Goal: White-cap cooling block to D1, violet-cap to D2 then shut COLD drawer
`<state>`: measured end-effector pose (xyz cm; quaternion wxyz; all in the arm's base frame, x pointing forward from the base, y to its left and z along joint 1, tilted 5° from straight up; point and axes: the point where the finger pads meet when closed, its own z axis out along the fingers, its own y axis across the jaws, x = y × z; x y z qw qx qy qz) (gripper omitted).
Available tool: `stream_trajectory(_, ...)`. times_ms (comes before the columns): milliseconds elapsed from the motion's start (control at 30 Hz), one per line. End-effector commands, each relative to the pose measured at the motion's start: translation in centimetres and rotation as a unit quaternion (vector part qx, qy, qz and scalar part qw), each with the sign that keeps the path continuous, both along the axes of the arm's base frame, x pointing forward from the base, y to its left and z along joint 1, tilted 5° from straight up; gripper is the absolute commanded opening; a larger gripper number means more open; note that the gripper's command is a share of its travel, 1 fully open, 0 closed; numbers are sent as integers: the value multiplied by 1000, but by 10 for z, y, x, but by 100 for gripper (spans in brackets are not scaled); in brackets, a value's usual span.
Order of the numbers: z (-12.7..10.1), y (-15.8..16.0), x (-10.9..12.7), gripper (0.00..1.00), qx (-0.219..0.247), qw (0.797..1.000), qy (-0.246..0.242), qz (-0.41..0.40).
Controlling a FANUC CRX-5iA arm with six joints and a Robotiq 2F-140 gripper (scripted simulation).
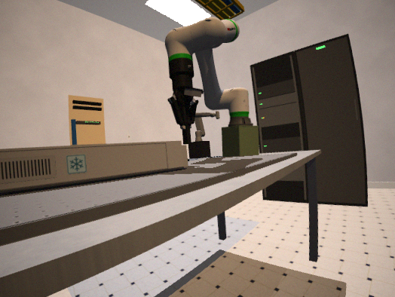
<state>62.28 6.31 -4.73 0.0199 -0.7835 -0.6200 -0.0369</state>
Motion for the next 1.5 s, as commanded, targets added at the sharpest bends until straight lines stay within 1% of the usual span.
stream_trajectory(0, 6, 0, 1, 10, 0, 1000, -1, 0)
stream_trajectory(1167, 47, -4, -1, 10, 0, 1000, -1, 0)
stream_trajectory(1467, 47, -4, -1, 10, 0, 1000, -1, 0)
